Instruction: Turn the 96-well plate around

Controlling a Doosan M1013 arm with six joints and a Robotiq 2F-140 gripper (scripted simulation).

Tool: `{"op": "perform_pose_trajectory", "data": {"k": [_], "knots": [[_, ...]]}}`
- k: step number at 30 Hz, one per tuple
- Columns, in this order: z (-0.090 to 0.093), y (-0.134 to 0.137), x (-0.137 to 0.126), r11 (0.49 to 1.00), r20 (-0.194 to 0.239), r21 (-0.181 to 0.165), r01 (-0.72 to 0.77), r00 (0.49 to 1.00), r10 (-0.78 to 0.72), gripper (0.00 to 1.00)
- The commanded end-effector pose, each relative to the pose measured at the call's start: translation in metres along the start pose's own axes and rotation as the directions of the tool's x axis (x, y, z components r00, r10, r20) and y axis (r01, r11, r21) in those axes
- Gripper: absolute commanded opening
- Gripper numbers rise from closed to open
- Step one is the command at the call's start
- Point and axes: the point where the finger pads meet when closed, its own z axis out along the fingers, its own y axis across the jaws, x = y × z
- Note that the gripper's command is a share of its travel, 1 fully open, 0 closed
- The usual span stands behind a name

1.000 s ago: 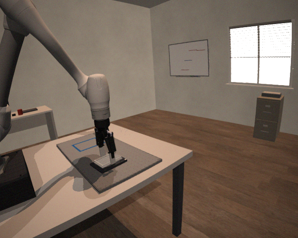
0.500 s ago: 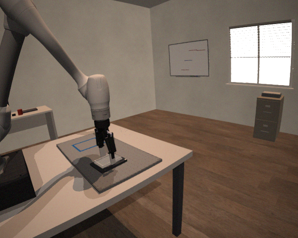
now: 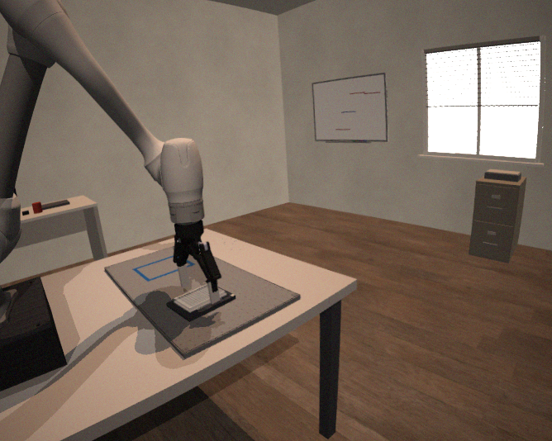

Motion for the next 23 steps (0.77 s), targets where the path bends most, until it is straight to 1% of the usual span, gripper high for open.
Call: {"op": "perform_pose_trajectory", "data": {"k": [1,10,23], "knots": [[0.000,0.000,0.000,1.000,0.000,0.000,0.000,1.000,0.000,1.00],[0.000,0.000,0.000,1.000,0.000,0.000,0.000,1.000,0.000,1.00],[-0.035,0.000,0.000,1.000,0.000,0.000,0.000,1.000,0.000,1.00]]}}
